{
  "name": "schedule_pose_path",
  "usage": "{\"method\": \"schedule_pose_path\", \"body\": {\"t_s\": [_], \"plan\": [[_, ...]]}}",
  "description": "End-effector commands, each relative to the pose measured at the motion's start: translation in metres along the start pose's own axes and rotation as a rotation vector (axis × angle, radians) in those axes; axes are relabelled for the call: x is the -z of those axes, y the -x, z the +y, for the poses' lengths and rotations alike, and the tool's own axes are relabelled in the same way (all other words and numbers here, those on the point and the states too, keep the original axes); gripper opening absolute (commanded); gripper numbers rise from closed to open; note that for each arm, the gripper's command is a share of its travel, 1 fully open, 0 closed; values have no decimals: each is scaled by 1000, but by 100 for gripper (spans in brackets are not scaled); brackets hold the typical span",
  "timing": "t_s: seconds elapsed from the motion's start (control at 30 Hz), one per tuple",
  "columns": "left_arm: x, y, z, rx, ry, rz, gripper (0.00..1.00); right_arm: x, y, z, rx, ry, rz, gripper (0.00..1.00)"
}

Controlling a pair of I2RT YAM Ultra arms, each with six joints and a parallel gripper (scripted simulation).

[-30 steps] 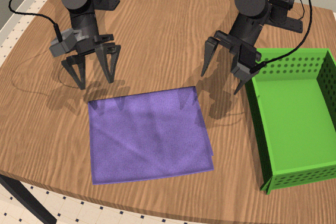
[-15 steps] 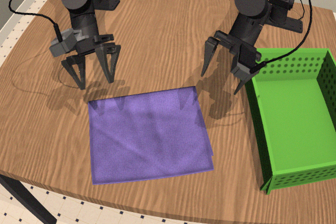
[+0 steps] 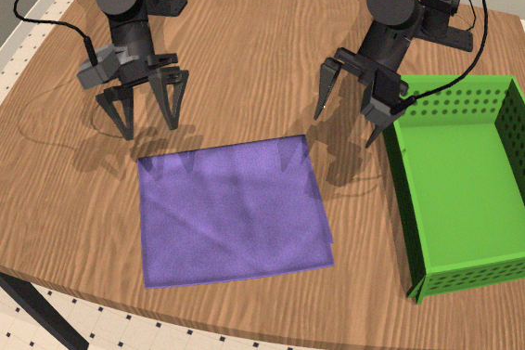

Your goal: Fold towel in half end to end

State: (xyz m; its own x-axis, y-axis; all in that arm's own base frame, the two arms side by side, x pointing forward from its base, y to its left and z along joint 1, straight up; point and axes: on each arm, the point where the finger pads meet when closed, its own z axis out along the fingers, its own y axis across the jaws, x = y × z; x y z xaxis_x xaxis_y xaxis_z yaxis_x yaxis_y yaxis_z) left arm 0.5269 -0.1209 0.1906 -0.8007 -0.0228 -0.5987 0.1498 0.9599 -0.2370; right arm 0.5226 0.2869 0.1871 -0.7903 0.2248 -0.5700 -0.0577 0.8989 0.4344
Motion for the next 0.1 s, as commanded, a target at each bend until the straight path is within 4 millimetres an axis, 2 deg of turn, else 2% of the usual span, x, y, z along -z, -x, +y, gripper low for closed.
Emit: {"method": "schedule_pose_path", "body": {"t_s": [0.0,0.07], "plan": [[5,4,-1,-8,-3,-10,78,20,19,13,12,34,-53,84],[5,4,-1,-8,-3,-10,78,20,19,13,12,34,-53,84]]}}
